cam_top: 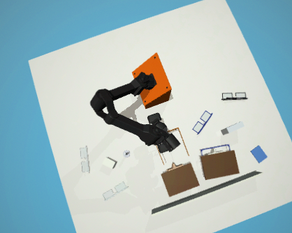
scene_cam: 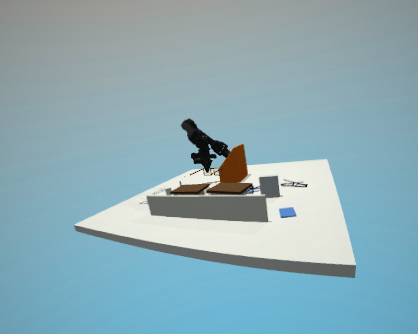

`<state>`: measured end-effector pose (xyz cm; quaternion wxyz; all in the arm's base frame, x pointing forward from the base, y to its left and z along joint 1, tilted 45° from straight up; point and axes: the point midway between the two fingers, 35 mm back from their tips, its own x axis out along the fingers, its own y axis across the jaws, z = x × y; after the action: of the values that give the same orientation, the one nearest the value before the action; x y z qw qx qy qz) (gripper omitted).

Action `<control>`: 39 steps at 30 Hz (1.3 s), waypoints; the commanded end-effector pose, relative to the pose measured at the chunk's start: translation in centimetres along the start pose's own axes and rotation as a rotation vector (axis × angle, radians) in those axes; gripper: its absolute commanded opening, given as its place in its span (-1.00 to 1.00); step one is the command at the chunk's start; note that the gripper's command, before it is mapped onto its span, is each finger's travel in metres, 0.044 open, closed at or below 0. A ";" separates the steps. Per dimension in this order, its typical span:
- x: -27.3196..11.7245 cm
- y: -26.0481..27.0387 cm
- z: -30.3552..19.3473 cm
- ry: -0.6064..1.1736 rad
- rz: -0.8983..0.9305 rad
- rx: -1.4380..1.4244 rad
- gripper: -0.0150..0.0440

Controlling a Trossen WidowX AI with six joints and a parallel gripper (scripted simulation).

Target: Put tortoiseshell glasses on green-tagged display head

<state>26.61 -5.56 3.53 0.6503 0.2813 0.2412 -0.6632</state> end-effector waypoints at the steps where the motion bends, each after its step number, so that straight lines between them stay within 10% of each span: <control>1: 0.2 -0.2 1.5 0.031 -0.026 -0.017 -0.49; 39: 3.8 -0.2 1.3 0.027 -0.033 -0.017 -0.49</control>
<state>26.55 -8.91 2.19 0.6381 0.2854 0.2577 -0.6670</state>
